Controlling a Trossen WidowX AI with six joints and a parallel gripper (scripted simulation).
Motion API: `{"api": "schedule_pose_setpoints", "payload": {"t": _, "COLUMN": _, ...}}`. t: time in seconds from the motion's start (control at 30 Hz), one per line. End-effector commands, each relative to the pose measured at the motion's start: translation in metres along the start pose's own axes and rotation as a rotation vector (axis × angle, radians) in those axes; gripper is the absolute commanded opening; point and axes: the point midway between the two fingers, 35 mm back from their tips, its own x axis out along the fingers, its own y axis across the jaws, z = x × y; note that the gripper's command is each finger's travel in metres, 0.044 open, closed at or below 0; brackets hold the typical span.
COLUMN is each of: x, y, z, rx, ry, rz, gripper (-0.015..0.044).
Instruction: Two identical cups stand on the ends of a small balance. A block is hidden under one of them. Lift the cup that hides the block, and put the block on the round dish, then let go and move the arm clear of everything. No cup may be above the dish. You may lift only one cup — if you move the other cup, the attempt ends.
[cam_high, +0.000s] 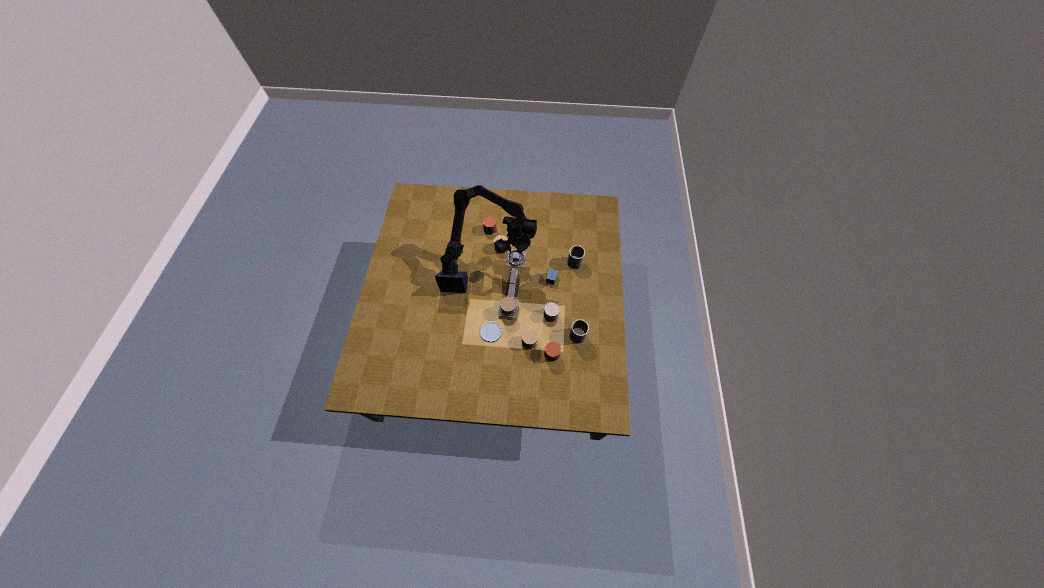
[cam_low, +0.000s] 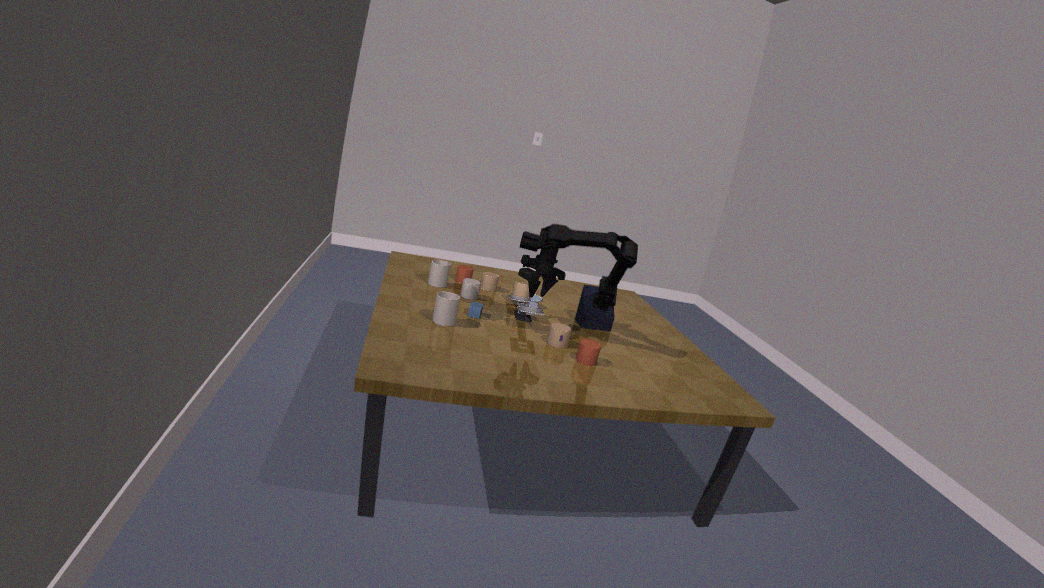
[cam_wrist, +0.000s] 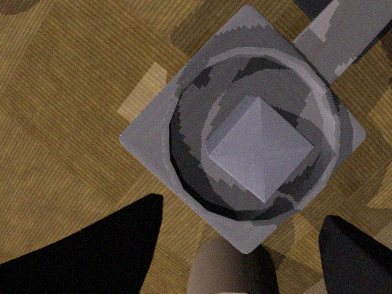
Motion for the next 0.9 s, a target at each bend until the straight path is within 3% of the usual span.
{"api": "schedule_pose_setpoints", "payload": {"t": 0.0, "x": -0.002, "y": 0.000, "z": 0.004, "rx": 0.129, "ry": 0.009, "rz": 0.002, "gripper": 0.0260}}
{"api": "schedule_pose_setpoints", "payload": {"t": 0.43, "x": -0.004, "y": -0.004, "z": 0.014, "rx": 0.571, "ry": 0.038, "rz": -0.024, "gripper": 0.0260}}
{"api": "schedule_pose_setpoints", "payload": {"t": 0.87, "x": 0.012, "y": -0.004, "z": 0.014, "rx": 0.593, "ry": 0.040, "rz": -0.025, "gripper": 0.0260}}
